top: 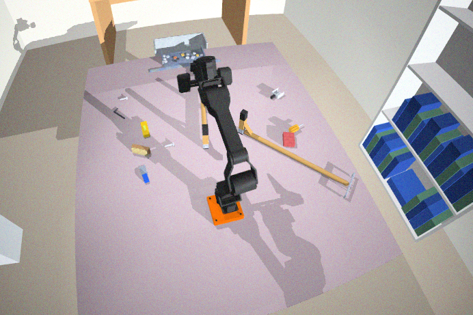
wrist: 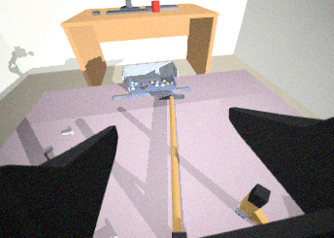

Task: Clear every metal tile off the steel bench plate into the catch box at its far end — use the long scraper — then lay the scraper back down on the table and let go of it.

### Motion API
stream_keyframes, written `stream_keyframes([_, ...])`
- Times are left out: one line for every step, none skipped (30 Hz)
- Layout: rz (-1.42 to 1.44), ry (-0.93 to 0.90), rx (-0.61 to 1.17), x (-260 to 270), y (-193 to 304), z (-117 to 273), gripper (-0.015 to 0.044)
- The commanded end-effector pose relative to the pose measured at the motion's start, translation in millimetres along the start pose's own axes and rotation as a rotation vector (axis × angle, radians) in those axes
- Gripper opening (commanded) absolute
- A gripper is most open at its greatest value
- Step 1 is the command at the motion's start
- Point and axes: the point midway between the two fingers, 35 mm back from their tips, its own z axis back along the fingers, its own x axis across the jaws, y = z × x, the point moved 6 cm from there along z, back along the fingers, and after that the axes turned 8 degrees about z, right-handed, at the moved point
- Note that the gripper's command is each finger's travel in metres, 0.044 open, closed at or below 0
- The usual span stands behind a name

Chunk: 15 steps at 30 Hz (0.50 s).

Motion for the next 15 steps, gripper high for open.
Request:
stream_keyframes([-0.004,-0.005,0.03,0,-1,-12,0.044])
stream_keyframes([-0.005,-0.005,0.036,0,-1,-15,0.044])
stream_keyframes([-0.006,-0.005,0.042,-1,-2,-17,0.044])
stream_keyframes([-0.007,-0.005,0.048,-1,-2,-20,0.044])
stream_keyframes([-0.008,-0.005,0.055,-1,-3,-23,0.044])
stream_keyframes([-0.008,-0.005,0.061,-1,-3,-26,0.044])
stream_keyframes([-0.009,-0.005,0.067,-1,-3,-29,0.044])
stream_keyframes([-0.011,-0.005,0.073,-1,-4,-32,0.044])
stream_keyframes([-0.012,-0.005,0.079,-2,-4,-35,0.044])
stream_keyframes([-0.013,-0.005,0.086,-2,-4,-37,0.044])
stream_keyframes([-0.014,-0.005,0.092,-2,-4,-40,0.044])
stream_keyframes([-0.015,-0.005,0.098,-2,-5,-43,0.044])
stream_keyframes([-0.016,-0.005,0.104,-2,-5,-46,0.044])
stream_keyframes([-0.017,-0.005,0.11,-3,-5,-49,0.044])
stream_keyframes([-0.018,-0.005,0.116,-3,-5,-52,0.044])
